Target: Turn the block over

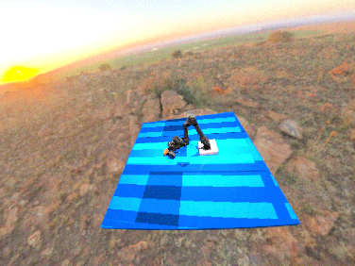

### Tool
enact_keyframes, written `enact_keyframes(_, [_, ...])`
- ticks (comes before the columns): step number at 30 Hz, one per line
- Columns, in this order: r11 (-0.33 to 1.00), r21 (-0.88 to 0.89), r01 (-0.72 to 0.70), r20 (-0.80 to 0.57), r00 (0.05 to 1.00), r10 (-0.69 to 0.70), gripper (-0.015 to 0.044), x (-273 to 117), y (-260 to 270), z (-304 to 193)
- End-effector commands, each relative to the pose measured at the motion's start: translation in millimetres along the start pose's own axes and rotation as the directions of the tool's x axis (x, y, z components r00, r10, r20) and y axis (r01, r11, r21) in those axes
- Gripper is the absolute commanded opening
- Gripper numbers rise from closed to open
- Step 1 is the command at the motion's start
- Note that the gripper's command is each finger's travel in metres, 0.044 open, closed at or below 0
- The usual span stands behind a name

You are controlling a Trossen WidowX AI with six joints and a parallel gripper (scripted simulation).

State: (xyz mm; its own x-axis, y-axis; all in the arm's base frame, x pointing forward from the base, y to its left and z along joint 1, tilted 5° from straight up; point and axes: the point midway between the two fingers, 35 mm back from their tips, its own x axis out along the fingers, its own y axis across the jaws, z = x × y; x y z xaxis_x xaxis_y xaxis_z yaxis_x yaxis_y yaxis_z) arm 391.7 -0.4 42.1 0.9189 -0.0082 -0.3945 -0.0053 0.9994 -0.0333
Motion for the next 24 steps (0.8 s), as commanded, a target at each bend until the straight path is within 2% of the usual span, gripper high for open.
enact_keyframes(1, [1.0,-0.005,-0.004,0.031,1.0,0.005,0.0,-6,1,-9])
enact_keyframes(8, [1.0,-0.007,-0.003,0.117,0.993,0.004,0.0,-17,0,-10])
enact_keyframes(24, [1.0,-0.007,-0.003,0.136,0.991,0.004,0.0,-19,0,-7])
